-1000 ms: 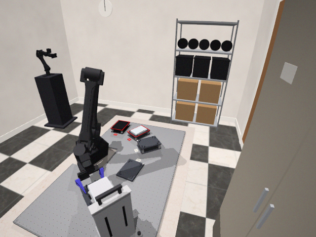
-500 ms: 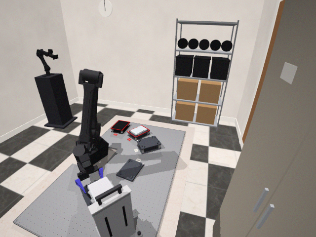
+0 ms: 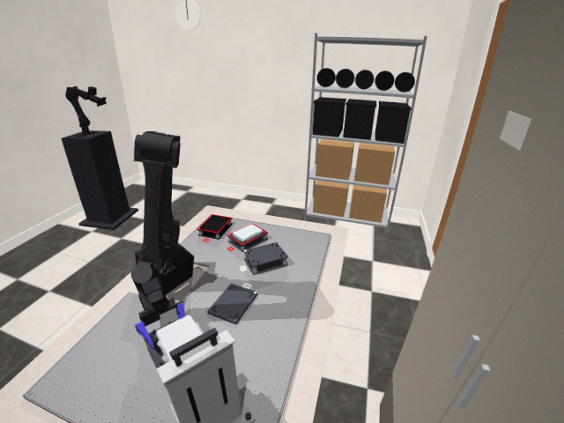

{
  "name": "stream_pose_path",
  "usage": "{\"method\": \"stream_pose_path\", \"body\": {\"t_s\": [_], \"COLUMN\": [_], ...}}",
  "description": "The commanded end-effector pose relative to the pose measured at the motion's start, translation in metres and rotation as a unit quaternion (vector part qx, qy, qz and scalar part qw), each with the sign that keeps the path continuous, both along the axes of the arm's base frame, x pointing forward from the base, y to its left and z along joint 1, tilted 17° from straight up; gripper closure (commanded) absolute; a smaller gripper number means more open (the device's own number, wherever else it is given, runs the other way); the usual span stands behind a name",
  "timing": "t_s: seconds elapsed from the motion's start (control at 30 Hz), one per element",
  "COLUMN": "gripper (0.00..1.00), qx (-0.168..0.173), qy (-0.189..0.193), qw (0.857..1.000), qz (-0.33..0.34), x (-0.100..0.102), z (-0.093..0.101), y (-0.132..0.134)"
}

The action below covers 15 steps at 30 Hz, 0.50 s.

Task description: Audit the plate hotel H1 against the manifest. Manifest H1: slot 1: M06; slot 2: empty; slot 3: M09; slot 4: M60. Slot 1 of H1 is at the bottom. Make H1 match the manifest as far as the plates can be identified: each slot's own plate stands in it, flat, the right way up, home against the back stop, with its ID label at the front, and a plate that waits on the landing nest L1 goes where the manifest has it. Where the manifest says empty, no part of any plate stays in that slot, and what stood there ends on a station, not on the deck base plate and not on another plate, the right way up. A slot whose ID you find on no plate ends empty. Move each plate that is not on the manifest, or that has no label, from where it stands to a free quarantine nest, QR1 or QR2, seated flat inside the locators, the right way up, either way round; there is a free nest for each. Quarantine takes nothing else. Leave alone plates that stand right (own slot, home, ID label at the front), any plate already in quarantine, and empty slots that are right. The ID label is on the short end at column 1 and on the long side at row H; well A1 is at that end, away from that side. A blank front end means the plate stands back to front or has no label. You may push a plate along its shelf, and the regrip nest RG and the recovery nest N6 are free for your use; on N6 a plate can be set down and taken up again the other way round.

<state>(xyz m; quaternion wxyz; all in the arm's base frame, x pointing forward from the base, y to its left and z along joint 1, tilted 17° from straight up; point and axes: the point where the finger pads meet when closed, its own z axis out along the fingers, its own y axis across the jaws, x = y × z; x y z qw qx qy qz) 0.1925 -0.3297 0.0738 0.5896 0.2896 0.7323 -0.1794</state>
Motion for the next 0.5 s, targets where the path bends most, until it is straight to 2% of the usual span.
{"method": "stream_pose_path", "body": {"t_s": [0.0, 0.03, 0.13, 0.3, 0.4, 0.47], "gripper": [0.00, 0.00, 0.00, 0.00, 0.00, 0.00], "qx": [-0.006, -0.006, -0.011, -0.007, -0.006, -0.008], "qy": [0.000, 0.000, -0.007, -0.006, -0.006, -0.007], "qw": [1.000, 1.000, 1.000, 1.000, 1.000, 1.000], "qz": [0.002, 0.002, 0.003, 0.003, -0.006, 0.003], "x": [0.001, 0.001, 0.009, 0.015, 0.011, 0.019], "z": [-0.004, -0.006, 0.005, 0.005, 0.005, 0.008], "y": [0.003, 0.003, -0.008, -0.013, -0.017, -0.016]}}
